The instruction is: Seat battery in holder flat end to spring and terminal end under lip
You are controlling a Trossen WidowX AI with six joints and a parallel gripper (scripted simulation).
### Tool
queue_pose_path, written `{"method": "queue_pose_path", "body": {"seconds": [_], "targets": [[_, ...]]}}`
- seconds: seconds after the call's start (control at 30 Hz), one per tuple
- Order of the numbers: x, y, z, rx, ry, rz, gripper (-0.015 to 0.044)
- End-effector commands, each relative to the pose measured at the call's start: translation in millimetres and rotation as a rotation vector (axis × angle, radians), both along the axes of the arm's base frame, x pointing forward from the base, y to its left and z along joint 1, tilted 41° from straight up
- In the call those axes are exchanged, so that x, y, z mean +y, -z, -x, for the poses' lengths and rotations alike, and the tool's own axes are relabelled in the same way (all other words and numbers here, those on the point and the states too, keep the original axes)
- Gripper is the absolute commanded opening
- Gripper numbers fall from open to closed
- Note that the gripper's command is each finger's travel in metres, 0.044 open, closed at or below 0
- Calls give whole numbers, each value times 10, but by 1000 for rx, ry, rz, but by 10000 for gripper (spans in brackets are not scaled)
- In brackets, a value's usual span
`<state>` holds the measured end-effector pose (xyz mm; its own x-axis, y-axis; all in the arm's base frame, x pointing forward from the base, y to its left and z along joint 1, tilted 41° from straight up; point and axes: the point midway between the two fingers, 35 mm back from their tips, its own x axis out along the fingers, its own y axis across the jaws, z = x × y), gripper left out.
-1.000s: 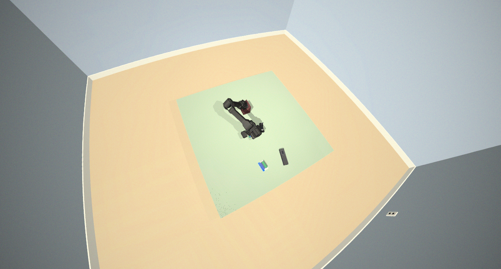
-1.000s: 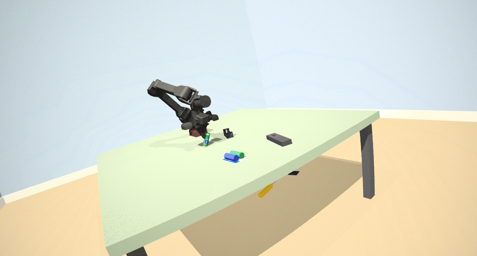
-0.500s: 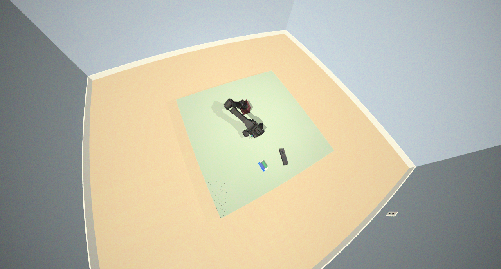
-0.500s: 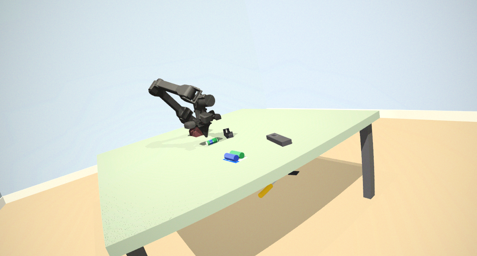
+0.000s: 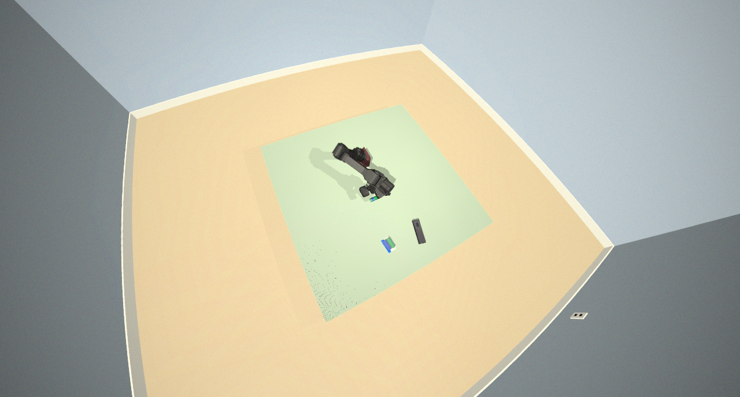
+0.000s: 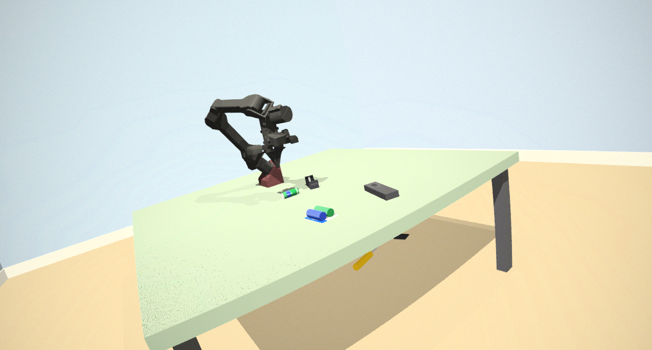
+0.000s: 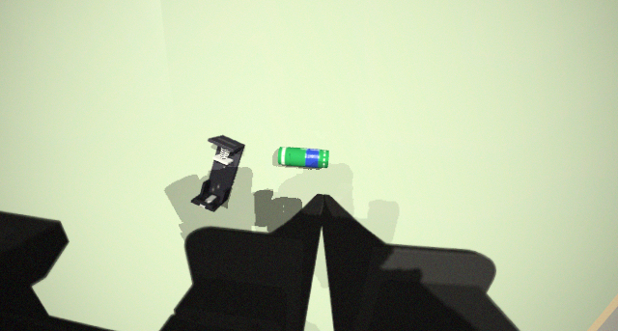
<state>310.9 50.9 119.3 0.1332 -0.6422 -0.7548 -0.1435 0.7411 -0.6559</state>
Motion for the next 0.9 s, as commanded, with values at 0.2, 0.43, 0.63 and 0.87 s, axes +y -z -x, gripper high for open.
{"method": "queue_pose_path", "body": {"seconds": [0.2, 0.43, 0.63, 0.87], "targets": [[-10, 21, -3, 39, -44, 8, 53], [-105, 288, -40, 444, -521, 90, 236], [-199, 516, -51, 800, -941, 164, 244], [-257, 644, -48, 1007, -1184, 206, 244]]}}
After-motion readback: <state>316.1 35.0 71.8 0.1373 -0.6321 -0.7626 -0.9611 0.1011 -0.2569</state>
